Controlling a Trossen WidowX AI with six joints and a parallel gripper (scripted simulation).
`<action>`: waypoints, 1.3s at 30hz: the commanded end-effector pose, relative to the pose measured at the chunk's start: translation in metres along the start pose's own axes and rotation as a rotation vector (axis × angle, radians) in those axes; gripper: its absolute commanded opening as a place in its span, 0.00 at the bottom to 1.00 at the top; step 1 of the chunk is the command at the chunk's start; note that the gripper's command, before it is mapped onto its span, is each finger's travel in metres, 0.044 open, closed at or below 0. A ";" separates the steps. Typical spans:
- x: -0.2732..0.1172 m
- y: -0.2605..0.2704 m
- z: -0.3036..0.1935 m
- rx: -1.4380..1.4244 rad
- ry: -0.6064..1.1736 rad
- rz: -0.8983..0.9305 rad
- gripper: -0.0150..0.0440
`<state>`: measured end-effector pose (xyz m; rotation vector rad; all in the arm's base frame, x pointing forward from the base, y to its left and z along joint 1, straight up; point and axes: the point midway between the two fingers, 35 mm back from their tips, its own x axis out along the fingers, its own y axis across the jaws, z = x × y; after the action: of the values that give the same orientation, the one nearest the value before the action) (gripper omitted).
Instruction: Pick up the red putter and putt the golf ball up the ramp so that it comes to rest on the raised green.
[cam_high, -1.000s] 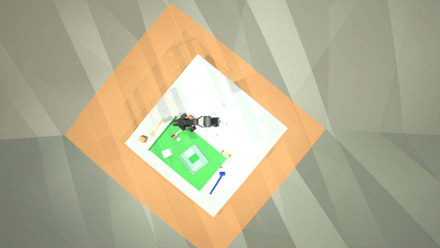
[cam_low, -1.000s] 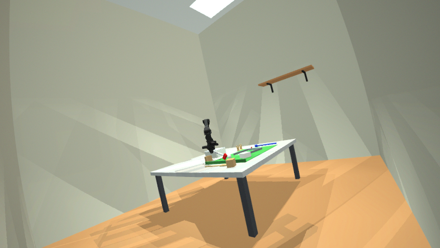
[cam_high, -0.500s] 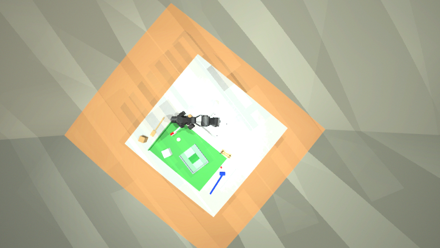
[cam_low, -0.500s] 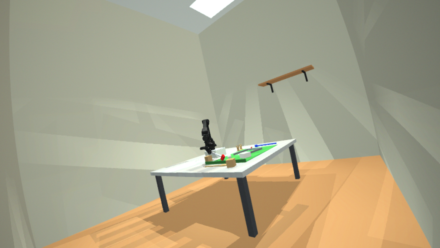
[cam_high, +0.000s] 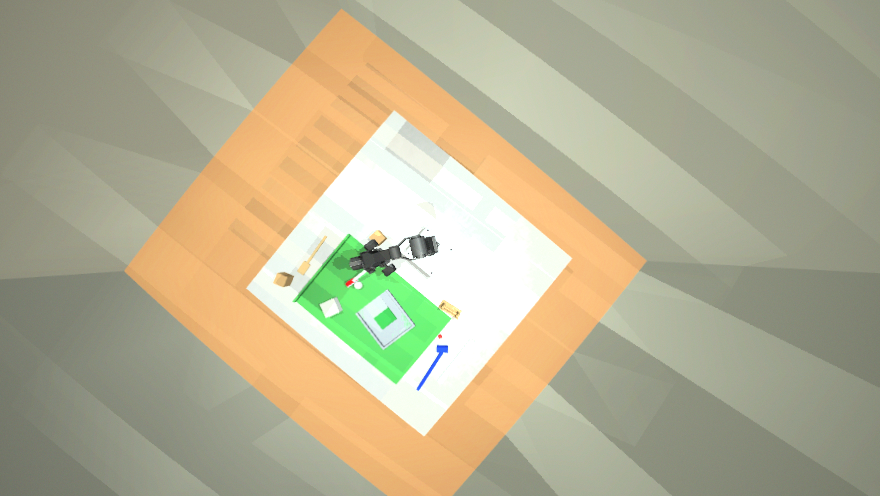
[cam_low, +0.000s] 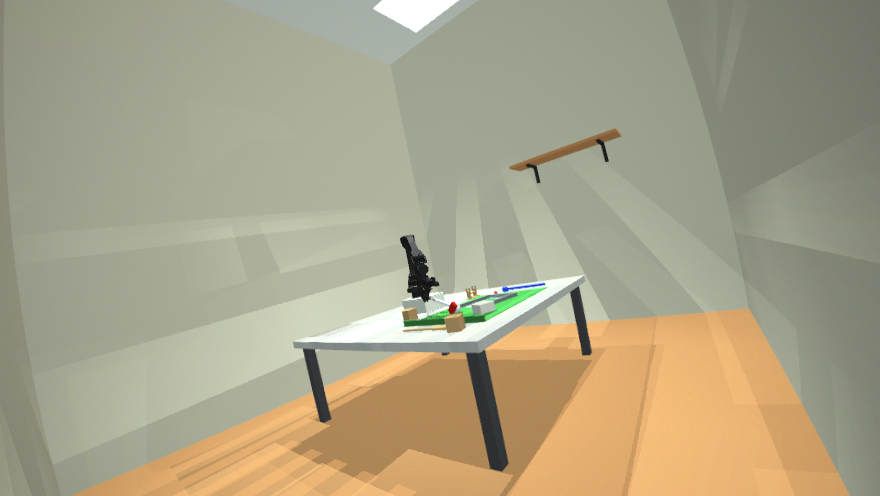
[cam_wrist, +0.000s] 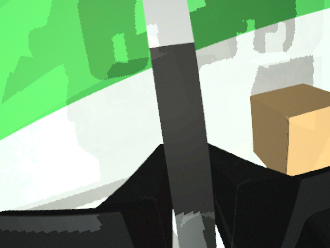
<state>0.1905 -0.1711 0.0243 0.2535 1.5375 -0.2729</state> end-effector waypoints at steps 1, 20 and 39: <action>0.001 0.041 -0.009 -0.001 -0.002 0.004 0.25; -0.051 0.049 -0.012 -0.005 0.007 0.007 0.25; -0.051 0.049 -0.012 -0.005 0.007 0.007 0.25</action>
<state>0.1943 -0.1205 0.0747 0.2563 1.5440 -0.2630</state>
